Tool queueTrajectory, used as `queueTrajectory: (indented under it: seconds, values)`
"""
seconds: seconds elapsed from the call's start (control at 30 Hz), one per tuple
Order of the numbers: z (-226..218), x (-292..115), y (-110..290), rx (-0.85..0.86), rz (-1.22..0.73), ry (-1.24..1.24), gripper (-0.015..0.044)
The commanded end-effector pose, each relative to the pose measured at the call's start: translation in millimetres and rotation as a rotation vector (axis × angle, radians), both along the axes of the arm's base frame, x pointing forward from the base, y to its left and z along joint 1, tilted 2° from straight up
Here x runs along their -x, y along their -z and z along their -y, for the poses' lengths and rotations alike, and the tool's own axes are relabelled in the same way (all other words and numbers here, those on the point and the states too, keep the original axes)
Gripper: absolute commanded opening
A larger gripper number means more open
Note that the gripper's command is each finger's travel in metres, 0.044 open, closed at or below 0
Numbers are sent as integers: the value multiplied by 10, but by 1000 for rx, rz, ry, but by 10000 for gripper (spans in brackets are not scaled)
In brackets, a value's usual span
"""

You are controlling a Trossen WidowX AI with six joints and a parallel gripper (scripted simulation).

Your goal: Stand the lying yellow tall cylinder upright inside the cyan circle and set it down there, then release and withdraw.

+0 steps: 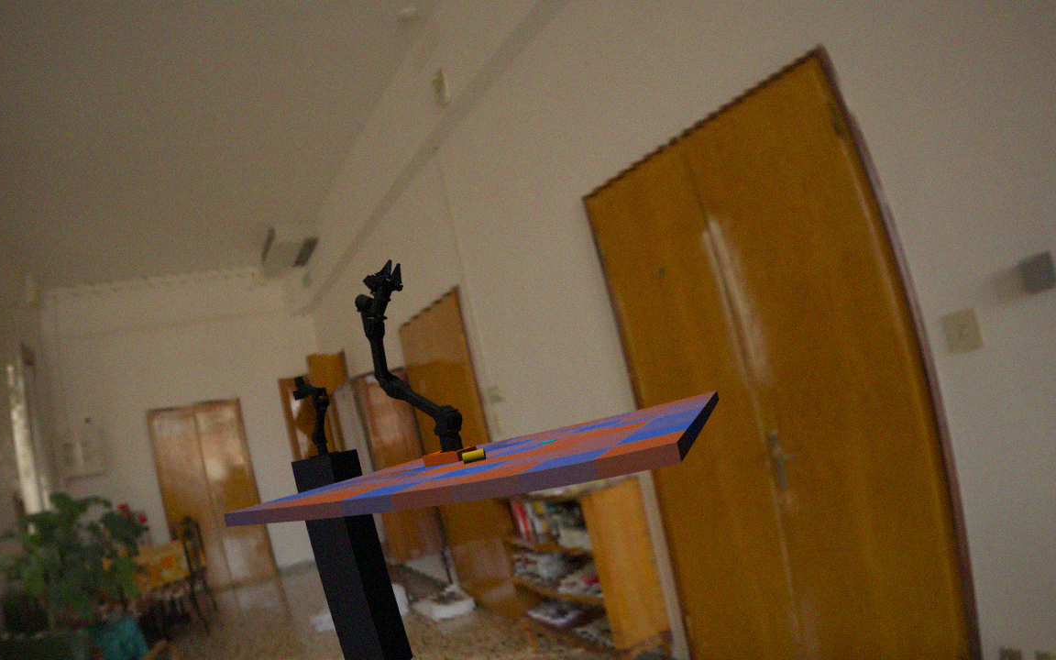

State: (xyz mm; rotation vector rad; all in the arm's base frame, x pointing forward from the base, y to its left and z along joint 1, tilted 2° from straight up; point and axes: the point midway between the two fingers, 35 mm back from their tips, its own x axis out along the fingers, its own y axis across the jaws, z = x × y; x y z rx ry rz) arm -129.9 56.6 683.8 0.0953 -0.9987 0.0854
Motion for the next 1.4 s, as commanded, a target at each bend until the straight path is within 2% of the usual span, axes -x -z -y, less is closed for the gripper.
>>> queueTrajectory:
  seconds: [0.0, 0.1, 0.4, 0.73, 1.03, 1.37]
  values:
    - [5, -26, 0, 0, -6, 5, 374]
    - [79, -386, 14, 3, -90, 69, 309]
    - [469, -1632, 287, 30, -419, 291, 309]
    - [1054, -2751, 962, 87, -815, 485, 309]
    - [1609, -3411, 1815, 157, -1186, 587, 309]
    - [2138, -3736, 2911, 248, -1603, 594, 309]
